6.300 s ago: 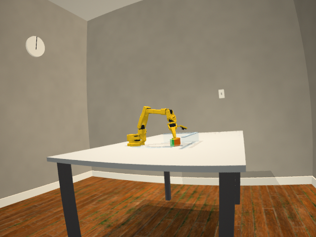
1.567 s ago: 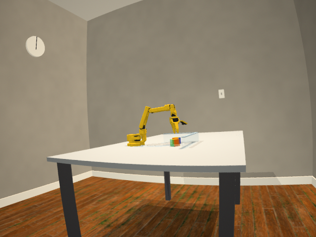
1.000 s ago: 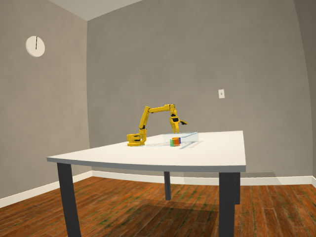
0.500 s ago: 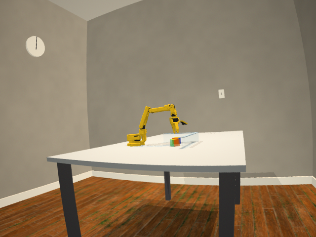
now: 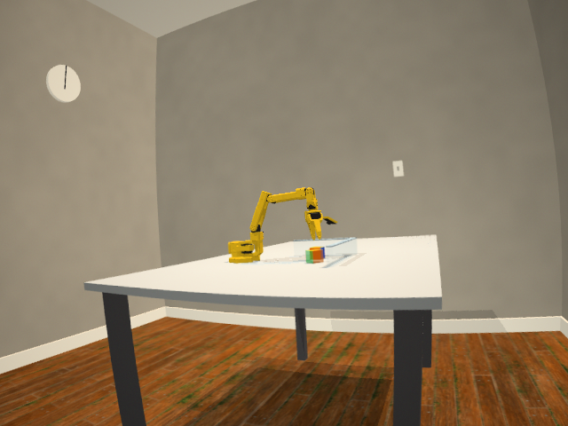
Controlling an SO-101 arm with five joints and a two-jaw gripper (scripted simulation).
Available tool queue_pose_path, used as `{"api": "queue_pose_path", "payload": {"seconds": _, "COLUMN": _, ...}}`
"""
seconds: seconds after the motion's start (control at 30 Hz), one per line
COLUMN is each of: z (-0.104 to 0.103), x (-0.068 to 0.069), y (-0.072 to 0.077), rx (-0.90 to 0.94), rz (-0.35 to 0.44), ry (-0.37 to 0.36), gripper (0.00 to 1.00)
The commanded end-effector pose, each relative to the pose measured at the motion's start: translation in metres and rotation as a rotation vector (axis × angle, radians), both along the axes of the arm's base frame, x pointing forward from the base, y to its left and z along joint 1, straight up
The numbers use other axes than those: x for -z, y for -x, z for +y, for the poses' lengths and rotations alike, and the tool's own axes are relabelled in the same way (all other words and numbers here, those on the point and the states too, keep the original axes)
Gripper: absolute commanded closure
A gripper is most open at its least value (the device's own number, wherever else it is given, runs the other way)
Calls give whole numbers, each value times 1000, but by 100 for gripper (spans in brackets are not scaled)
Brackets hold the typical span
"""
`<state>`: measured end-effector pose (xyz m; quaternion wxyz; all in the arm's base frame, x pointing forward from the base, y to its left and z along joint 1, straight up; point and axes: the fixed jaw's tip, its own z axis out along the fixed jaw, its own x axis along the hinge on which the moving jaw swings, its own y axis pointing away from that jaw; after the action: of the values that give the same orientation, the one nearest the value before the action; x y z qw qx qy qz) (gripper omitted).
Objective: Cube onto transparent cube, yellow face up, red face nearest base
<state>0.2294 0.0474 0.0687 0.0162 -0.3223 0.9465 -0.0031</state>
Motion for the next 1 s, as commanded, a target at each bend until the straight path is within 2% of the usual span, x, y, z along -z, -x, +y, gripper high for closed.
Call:
{"api": "queue_pose_path", "payload": {"seconds": 0.0, "z": 2, "x": -24, "y": -10, "rx": -3, "rz": -123, "ry": -23, "gripper": 65}}
{"api": "queue_pose_path", "payload": {"seconds": 0.23, "z": 1, "x": -11, "y": -3, "rx": -3, "rz": -54, "ry": -11, "gripper": 65}}
{"api": "queue_pose_path", "payload": {"seconds": 0.7, "z": 1, "x": 21, "y": -6, "rx": -3, "rz": -41, "ry": -8, "gripper": 65}}
{"api": "queue_pose_path", "payload": {"seconds": 0.97, "z": 1, "x": 26, "y": -6, "rx": -3, "rz": -39, "ry": -8, "gripper": 65}}
